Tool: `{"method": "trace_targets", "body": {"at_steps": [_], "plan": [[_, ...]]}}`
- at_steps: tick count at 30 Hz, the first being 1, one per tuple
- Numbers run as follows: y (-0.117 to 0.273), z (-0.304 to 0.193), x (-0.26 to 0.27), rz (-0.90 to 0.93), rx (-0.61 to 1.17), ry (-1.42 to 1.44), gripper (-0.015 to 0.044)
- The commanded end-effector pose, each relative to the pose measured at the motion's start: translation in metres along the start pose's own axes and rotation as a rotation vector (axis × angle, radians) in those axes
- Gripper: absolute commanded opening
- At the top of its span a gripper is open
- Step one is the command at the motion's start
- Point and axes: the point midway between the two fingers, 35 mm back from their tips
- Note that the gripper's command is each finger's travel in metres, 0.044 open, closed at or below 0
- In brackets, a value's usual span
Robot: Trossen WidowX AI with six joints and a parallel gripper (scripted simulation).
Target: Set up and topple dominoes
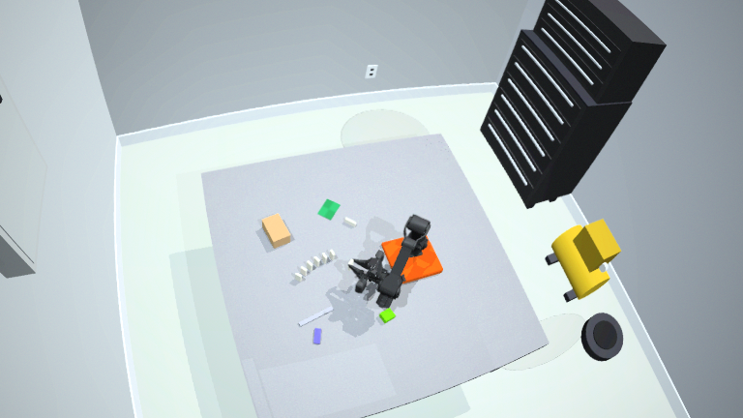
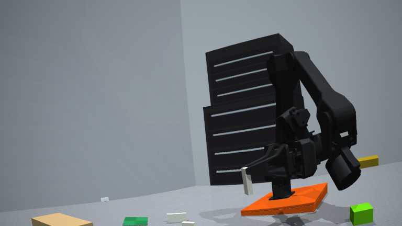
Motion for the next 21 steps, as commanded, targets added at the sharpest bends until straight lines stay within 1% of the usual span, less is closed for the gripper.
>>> {"method": "trace_targets", "body": {"at_steps": [1, 21], "plan": [[-0.001, -0.011, 0.000, 0.002, -0.002, 0.015, 0.0107], [-0.008, -0.060, 0.005, 0.002, 0.003, 0.016, 0.0107]]}}
Point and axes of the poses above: the point midway between the two fingers, 35 mm back from their tips, its own y axis back along the fingers, its own x axis across the jaws, z = x × y, and after that the axes turned 3 degrees about y, right-handed
